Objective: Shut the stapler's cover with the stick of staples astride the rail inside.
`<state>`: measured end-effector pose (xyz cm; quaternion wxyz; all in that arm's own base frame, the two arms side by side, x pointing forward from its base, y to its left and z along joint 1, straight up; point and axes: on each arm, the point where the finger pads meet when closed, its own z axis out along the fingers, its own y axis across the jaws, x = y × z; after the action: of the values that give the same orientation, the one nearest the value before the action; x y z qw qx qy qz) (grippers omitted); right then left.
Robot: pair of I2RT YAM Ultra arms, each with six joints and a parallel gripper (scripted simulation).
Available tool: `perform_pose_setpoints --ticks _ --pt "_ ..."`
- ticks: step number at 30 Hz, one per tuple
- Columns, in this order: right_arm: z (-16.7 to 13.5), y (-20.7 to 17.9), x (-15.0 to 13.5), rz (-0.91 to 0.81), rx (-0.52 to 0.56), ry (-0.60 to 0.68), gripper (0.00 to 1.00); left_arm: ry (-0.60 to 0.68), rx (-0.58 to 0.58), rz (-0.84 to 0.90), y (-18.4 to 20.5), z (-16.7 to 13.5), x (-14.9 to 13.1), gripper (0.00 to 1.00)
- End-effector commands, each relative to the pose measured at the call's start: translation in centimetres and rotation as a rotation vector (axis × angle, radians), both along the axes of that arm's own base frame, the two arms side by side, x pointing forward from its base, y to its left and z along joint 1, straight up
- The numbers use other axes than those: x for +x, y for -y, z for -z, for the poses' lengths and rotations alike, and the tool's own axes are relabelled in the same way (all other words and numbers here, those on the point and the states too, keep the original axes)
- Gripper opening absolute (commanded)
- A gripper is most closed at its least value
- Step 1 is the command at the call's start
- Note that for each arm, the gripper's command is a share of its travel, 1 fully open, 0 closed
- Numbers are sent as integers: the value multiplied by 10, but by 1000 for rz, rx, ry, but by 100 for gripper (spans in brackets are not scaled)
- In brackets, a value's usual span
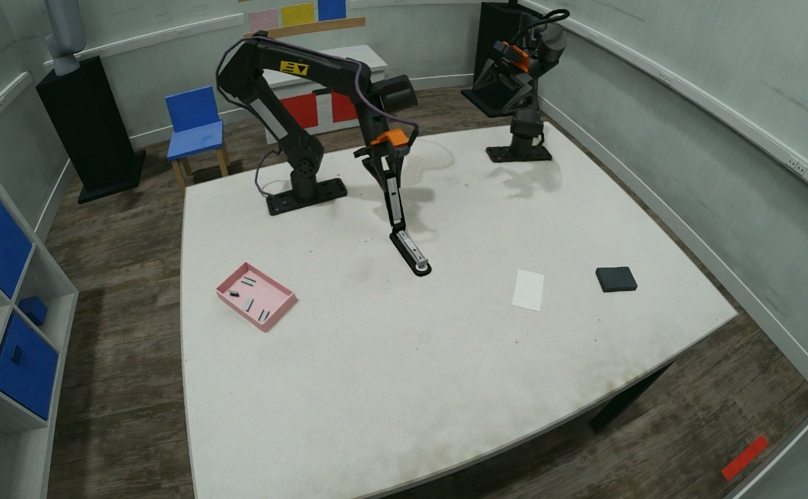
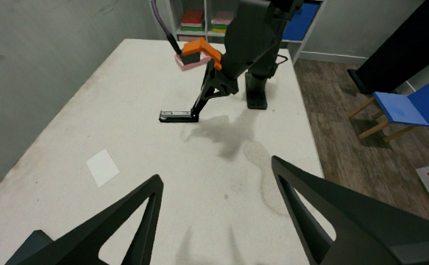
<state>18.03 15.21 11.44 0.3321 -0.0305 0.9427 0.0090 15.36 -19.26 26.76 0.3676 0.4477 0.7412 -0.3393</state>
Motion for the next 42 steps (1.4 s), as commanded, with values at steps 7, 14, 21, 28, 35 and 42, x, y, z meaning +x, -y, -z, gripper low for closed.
perform_pose_setpoints --ticks 7,14,21,28,35,42 --pt "-5 2 1 14 11 16 0 23 -21 12 1 -13 -1 100" --pt "-6 -1 7 2 -3 -75 0 23 -21 12 1 -13 -1 100" --pt "-8 -1 14 2 -6 -154 0 23 -21 12 1 -13 -1 100" --pt "-10 -1 22 2 -10 -247 0 23 -21 12 1 -13 -1 100" --pt "-11 -2 28 1 -13 -313 0 23 -21 12 1 -13 -1 100" --pt "-11 -2 36 1 -17 -405 0 23 -21 12 1 -13 -1 100"
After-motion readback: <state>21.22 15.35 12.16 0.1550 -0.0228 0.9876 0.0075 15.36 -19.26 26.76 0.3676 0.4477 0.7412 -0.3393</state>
